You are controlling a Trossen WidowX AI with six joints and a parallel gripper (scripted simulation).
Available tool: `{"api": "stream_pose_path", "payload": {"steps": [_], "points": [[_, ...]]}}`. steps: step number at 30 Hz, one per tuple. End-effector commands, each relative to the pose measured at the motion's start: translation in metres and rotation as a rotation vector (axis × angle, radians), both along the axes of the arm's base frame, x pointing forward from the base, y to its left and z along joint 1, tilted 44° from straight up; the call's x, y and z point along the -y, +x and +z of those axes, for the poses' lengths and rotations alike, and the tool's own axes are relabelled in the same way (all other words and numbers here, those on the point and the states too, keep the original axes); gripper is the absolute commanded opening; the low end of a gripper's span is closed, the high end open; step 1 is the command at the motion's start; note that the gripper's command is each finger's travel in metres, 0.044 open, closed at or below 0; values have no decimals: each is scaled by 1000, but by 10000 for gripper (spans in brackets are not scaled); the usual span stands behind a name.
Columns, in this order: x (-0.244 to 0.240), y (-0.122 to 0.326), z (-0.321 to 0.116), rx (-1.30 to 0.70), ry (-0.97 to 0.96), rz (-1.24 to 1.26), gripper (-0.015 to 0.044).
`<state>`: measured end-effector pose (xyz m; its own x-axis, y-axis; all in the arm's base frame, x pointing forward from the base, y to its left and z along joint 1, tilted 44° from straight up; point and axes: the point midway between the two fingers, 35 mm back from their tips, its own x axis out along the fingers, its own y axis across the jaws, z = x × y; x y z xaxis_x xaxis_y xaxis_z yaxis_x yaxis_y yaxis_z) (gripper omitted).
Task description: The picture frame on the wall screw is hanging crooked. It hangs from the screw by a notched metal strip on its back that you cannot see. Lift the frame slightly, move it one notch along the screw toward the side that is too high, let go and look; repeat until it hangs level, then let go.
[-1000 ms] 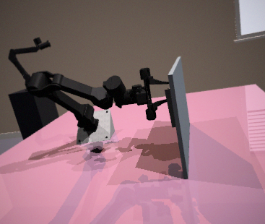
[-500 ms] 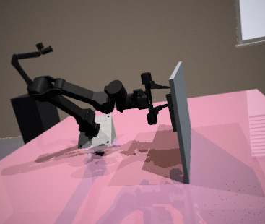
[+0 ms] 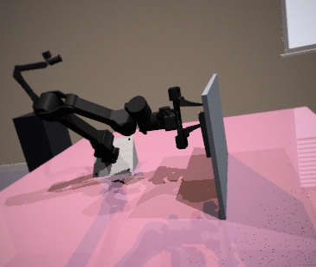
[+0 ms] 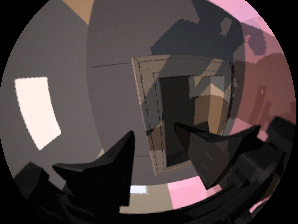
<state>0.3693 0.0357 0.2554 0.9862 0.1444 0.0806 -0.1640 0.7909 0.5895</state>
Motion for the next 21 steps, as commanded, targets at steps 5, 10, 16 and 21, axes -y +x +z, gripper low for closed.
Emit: {"api": "stream_pose_path", "payload": {"steps": [5, 10, 16, 21], "points": [[0, 0, 1, 2, 0, -2, 103], [0, 0, 1, 2, 0, -2, 50], [0, 0, 1, 2, 0, -2, 0], [0, 0, 1, 2, 0, -2, 0]]}}
